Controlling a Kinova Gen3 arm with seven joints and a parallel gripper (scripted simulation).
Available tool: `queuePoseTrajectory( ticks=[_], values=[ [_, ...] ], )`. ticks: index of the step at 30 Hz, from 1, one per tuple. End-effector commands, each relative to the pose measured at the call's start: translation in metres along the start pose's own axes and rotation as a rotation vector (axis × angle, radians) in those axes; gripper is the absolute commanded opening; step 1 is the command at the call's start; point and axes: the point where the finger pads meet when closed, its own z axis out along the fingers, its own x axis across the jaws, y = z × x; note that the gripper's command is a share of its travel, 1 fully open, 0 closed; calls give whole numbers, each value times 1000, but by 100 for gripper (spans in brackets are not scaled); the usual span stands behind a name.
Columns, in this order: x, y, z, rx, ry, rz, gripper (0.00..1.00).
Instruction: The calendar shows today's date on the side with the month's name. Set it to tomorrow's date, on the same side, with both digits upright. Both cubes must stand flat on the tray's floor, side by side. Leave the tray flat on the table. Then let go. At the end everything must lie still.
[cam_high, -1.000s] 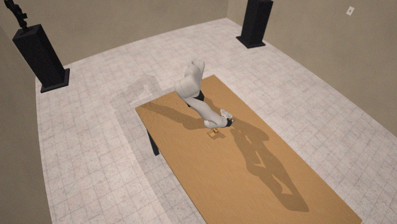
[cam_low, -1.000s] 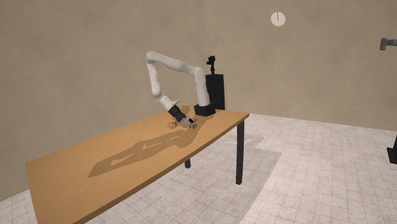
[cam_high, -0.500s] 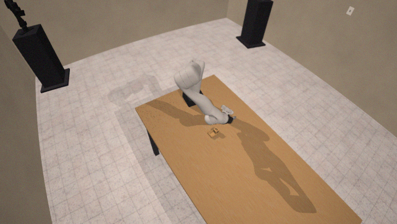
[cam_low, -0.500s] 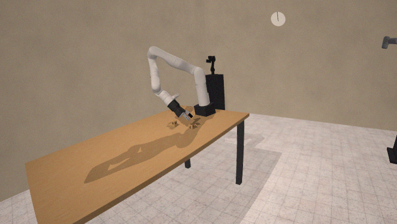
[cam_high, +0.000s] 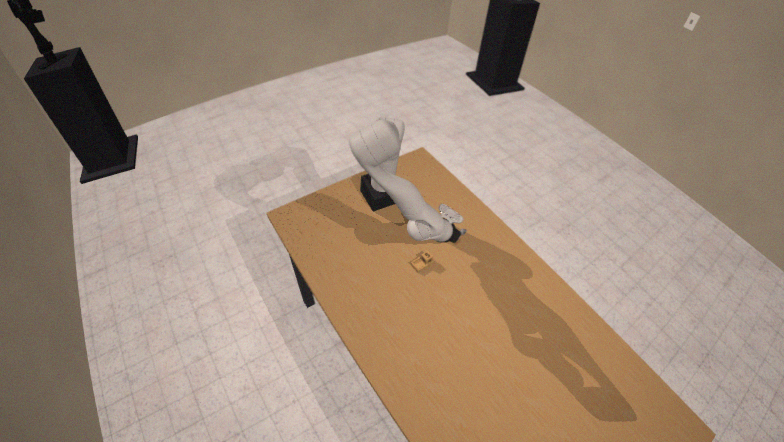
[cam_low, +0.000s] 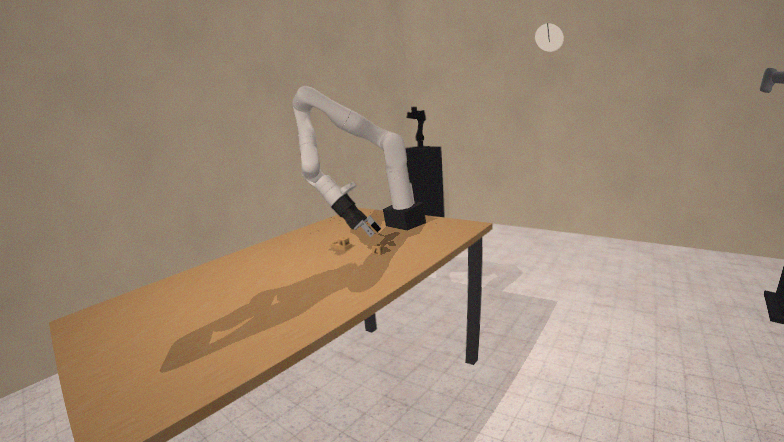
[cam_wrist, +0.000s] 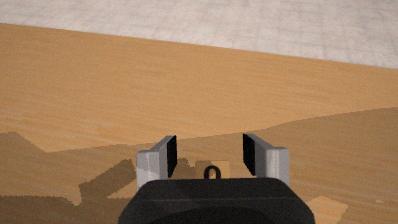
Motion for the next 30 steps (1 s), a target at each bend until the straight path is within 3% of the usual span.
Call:
queuePoseTrajectory(
  ticks=[1,8,19,30],
  values=[
    [1,-1,0,-61,-2,-2,100],
    [3,-3,-2,-199,9,-5,100],
    [1,-5,-2,-214,4,-4,100],
    [-1,-1,1,-319,-11,1,100]
  ],
)
